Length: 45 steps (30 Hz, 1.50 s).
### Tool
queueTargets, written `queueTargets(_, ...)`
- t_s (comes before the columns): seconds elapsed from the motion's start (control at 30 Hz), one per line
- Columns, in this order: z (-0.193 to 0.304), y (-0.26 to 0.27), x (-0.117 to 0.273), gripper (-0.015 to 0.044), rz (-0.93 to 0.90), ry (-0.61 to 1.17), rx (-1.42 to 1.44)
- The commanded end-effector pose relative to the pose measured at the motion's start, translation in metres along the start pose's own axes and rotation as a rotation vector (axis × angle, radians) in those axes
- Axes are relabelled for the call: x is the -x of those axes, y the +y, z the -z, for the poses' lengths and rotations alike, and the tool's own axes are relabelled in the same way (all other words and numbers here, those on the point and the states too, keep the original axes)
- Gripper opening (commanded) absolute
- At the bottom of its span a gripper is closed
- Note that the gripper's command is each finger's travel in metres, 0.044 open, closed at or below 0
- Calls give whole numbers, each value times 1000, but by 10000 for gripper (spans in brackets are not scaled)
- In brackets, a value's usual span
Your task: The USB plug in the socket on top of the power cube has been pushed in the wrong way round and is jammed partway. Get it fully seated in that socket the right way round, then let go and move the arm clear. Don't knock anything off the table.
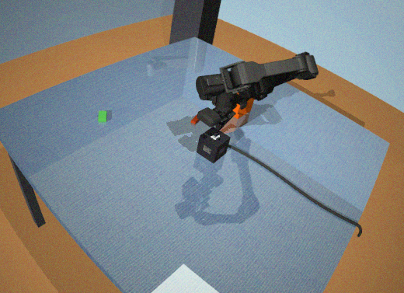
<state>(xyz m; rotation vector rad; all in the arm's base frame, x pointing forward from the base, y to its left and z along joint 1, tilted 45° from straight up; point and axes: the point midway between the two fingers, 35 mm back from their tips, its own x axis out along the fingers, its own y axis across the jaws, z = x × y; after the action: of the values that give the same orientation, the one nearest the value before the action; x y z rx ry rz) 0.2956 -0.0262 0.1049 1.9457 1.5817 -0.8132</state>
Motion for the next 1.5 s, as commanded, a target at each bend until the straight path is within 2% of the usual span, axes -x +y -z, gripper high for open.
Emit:
queueTargets(0.0,0,1,3,0,-1,-1,4)
queueTargets(1.47,0,0,27,0,1,1,30)
